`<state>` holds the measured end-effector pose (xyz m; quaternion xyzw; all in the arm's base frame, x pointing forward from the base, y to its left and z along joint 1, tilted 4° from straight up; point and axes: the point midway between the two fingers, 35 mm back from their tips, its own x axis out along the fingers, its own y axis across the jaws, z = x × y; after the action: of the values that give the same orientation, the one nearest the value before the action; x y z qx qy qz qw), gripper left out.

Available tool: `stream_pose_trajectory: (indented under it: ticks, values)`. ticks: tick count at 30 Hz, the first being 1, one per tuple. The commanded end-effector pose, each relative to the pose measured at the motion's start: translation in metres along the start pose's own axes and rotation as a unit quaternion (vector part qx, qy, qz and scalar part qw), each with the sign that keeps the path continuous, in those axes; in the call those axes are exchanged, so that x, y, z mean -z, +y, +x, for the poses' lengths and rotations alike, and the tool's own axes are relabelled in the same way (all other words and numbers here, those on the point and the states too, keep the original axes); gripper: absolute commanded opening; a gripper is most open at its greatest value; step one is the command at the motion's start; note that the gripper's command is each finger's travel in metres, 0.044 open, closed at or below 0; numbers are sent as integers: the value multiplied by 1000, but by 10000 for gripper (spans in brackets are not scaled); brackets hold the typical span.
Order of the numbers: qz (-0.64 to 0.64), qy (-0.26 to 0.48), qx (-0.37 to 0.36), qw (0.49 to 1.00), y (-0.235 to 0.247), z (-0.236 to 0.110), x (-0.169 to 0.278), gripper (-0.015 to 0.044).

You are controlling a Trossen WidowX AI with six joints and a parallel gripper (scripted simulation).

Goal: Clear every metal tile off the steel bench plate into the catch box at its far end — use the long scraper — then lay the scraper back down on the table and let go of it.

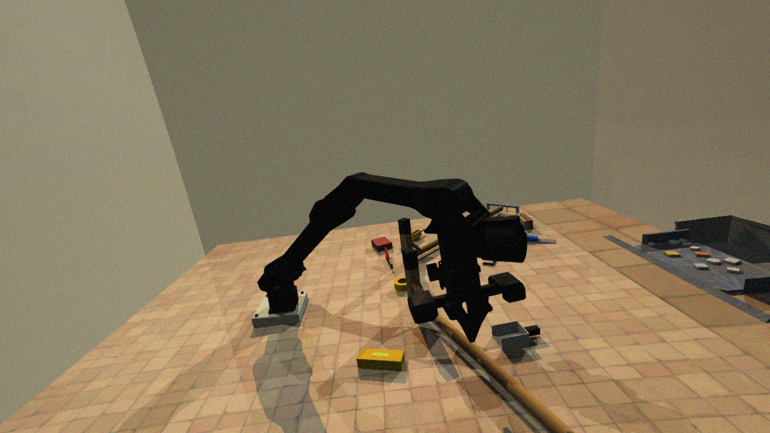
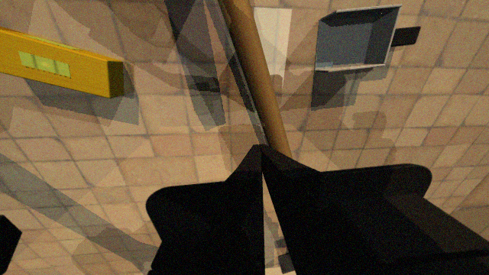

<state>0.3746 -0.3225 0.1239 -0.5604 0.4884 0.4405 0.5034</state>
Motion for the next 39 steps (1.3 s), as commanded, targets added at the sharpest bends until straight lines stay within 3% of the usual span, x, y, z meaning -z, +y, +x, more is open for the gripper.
stream_pose_trajectory:
  ticks: [1, 20, 39]
  values:
    - [18, 2, 3, 1000, 0, -5, 0, 0]
    - [257, 8, 15, 966, 6, -25, 3, 0]
    - [482, 8, 29, 876, 12, -46, 5, 0]
